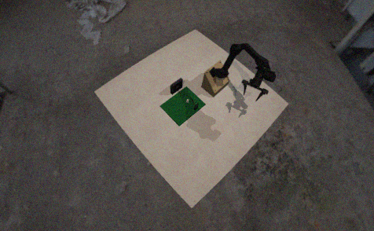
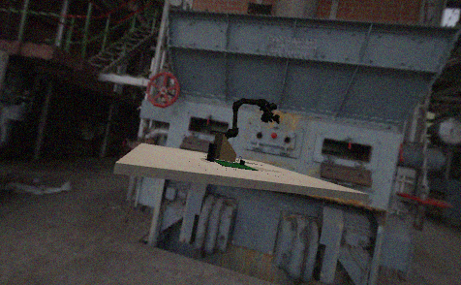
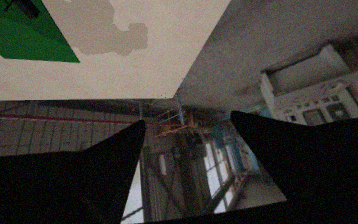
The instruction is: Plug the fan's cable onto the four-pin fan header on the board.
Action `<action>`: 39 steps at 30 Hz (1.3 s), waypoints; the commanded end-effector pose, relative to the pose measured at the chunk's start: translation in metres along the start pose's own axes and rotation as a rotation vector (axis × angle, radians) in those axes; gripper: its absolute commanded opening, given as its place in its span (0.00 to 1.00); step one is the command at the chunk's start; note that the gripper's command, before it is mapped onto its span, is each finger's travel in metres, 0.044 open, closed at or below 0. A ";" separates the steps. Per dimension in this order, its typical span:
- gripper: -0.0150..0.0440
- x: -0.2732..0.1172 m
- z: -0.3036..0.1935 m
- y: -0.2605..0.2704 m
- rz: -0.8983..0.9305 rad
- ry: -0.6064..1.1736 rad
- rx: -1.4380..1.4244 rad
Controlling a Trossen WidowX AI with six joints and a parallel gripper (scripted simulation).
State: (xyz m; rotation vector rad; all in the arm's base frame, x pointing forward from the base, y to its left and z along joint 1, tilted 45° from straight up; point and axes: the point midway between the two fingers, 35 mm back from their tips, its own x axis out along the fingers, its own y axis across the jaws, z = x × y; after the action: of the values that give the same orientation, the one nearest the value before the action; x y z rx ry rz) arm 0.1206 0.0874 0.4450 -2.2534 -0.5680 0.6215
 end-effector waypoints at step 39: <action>1.00 0.202 0.154 0.362 0.148 -0.430 0.050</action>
State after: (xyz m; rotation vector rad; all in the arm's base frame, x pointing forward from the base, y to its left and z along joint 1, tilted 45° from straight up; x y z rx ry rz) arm 0.2699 0.0393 0.0435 -2.1572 -0.5848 1.1796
